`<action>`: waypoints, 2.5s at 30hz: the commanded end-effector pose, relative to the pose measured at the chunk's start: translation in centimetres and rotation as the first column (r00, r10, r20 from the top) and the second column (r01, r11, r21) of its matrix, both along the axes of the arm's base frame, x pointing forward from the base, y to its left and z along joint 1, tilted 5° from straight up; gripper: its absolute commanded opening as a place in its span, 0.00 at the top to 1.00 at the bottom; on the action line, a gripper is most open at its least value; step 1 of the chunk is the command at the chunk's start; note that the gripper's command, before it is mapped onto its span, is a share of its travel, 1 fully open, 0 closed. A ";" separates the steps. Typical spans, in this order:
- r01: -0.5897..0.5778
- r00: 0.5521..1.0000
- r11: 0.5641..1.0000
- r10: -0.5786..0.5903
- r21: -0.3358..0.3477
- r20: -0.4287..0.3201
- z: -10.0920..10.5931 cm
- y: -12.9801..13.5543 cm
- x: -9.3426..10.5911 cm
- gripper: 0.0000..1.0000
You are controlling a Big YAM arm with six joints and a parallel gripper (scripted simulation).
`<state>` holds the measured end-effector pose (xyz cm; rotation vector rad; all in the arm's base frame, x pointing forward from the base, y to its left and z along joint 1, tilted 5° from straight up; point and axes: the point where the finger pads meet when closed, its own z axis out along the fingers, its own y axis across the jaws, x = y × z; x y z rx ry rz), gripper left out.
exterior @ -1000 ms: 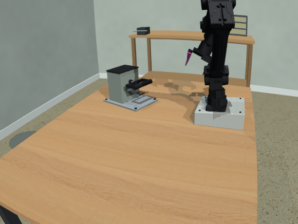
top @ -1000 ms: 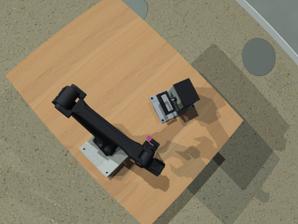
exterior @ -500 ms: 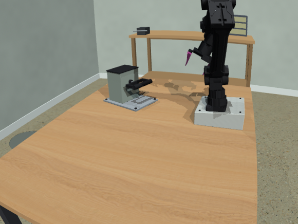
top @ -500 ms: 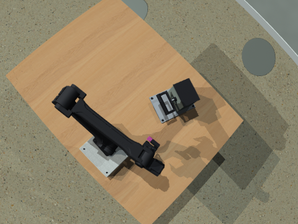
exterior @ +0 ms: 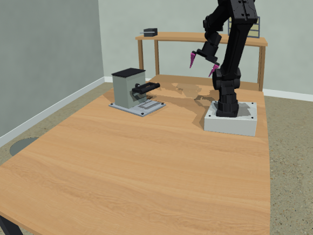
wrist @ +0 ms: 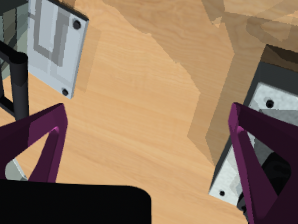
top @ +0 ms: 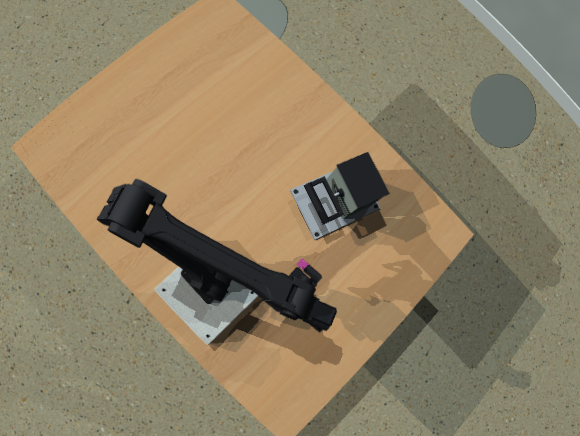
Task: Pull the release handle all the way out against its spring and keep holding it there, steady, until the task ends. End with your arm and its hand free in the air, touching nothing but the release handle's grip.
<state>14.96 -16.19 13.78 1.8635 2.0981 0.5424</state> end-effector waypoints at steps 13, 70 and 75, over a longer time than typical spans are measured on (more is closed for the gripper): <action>0.034 0.999 0.999 -0.033 -0.029 0.012 1.8 -1.8 0.7 0.00; 0.099 0.991 0.994 -0.093 0.052 -0.094 1.7 -1.5 3.3 0.00; 0.099 0.991 0.993 -0.093 0.057 -0.098 1.5 -1.4 3.2 0.00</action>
